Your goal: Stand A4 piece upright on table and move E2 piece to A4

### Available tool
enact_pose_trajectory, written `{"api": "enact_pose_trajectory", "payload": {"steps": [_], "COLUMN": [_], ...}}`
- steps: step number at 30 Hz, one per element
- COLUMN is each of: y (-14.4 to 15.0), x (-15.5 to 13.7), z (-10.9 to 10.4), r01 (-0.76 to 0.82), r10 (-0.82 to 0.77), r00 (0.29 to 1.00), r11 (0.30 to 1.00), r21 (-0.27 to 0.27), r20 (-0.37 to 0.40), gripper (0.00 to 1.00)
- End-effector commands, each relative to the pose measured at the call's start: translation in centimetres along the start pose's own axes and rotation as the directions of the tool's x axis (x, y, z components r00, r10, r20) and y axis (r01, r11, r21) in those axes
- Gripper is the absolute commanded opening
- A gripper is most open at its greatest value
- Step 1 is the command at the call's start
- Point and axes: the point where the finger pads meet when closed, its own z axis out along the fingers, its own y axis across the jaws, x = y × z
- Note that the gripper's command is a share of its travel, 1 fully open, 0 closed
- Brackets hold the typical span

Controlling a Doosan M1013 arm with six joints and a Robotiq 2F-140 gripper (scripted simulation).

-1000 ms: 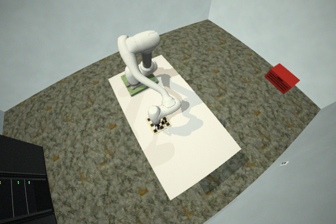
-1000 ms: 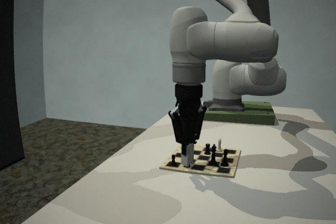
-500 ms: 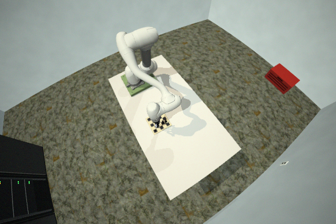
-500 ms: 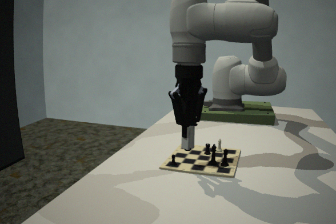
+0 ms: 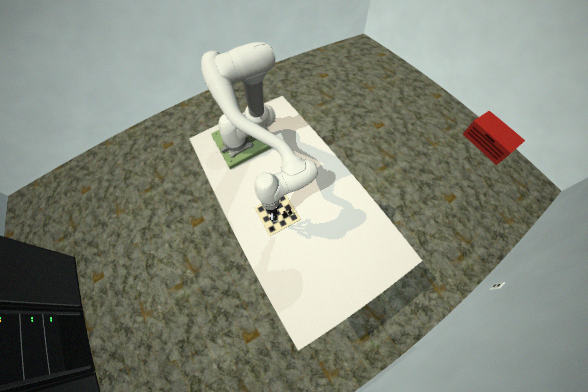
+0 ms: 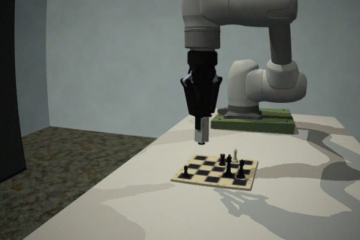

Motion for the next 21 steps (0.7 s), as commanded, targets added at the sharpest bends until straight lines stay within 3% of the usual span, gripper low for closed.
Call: {"api": "enact_pose_trajectory", "payload": {"steps": [1,4,8,11,21], "y": [0.0,-0.2,-1.4,-1.6,-1.6], "x": [0.0,-0.7,-7.4,-9.3,-9.4], "z": [0.0,0.0,0.5,0.6,0.6], "r01": [0.000,-0.017,-0.173,-0.215,-0.218], "r10": [0.000,0.017,0.173,0.215,0.218], "r00": [1.000,1.000,0.985,0.977,0.976], "r11": [1.000,1.000,0.985,0.977,0.976], "r21": [0.000,0.000,0.000,0.000,0.000], "r20": [0.000,0.000,0.000,0.000,0.000], "gripper": [0.00,0.00,0.00,0.00,0.00]}}
